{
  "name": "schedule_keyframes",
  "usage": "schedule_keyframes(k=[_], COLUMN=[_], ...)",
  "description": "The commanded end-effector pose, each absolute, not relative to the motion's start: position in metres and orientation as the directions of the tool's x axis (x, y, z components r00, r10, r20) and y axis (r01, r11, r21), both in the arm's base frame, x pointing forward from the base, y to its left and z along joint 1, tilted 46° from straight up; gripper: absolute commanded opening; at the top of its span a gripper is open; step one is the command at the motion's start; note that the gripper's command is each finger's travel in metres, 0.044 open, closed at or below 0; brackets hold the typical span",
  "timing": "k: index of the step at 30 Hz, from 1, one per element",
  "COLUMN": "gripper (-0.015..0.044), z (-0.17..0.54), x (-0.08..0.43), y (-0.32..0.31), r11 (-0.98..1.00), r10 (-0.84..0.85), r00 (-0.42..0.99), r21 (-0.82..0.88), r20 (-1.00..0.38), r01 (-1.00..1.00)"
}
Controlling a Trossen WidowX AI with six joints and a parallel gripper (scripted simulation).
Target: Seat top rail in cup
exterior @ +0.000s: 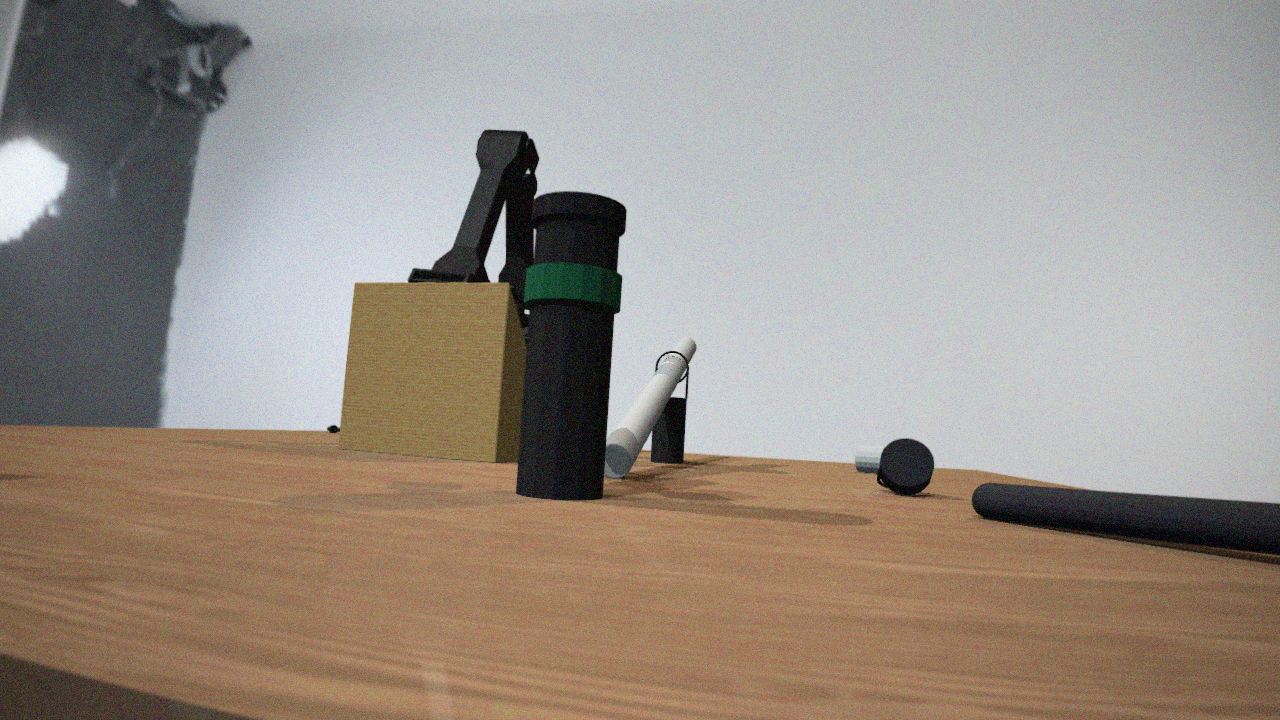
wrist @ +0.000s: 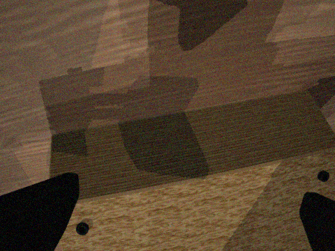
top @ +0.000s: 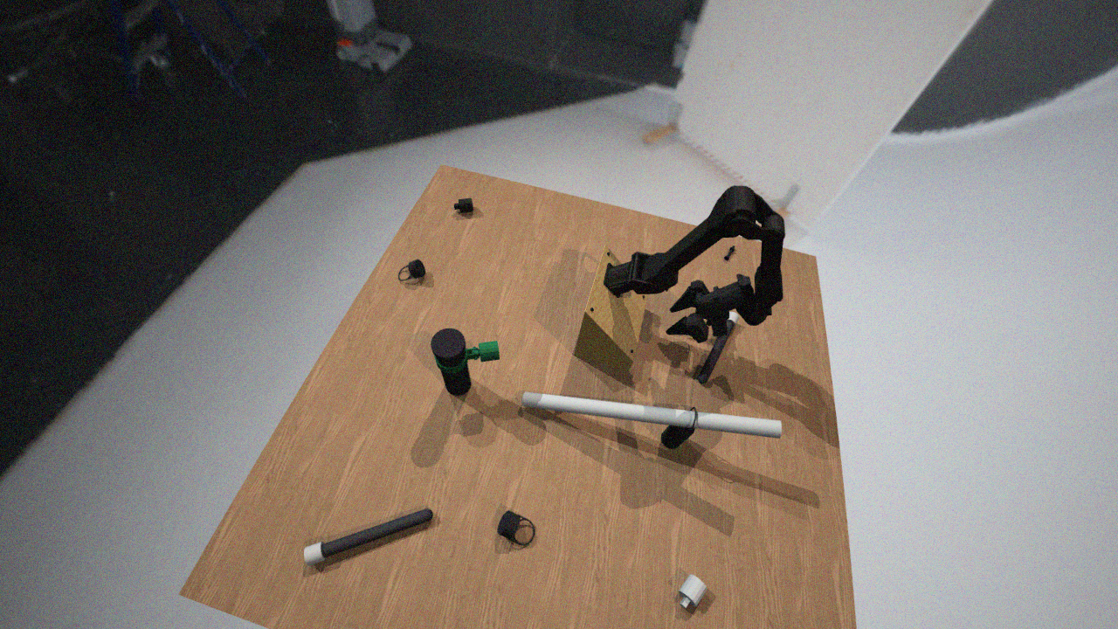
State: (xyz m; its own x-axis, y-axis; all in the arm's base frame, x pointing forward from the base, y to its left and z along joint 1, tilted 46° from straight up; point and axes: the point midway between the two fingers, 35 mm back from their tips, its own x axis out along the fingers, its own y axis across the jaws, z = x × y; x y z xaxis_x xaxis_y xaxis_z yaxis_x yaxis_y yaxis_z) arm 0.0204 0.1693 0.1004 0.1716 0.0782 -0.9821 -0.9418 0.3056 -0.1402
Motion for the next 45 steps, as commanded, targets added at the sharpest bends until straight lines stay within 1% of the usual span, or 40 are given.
schedule_keyframes(k=[1,7,14,23,31,34,38,45], gripper=[0.0440,0.0440,0.0440,0.0440,0.0440,0.0440,0.0440,0.0440], z=[0.094,0.089,0.085,0.066,0.058,0.057,0.055,0.055], x=[0.040,0.070,0.104,0.171,0.212,0.228,0.249,0.272], y=[0.172,0.173,0.167,0.124,0.079,0.060,0.029,-0.043], r11=[0.351,0.415,0.493,0.808,0.897,0.905,0.891,0.808], r10=[0.083,0.123,0.167,0.151,0.287,0.358,0.447,0.546], r00=[0.127,0.087,0.073,0.054,0.025,0.047,0.112,0.308], r21=[-0.090,-0.029,0.019,0.092,0.259,0.334,0.433,0.586], r20=[-0.988,-0.989,-0.983,-0.987,-0.958,-0.933,-0.887,-0.780], r01=[-0.932,-0.909,-0.870,-0.583,-0.357,-0.262,-0.134,0.053])
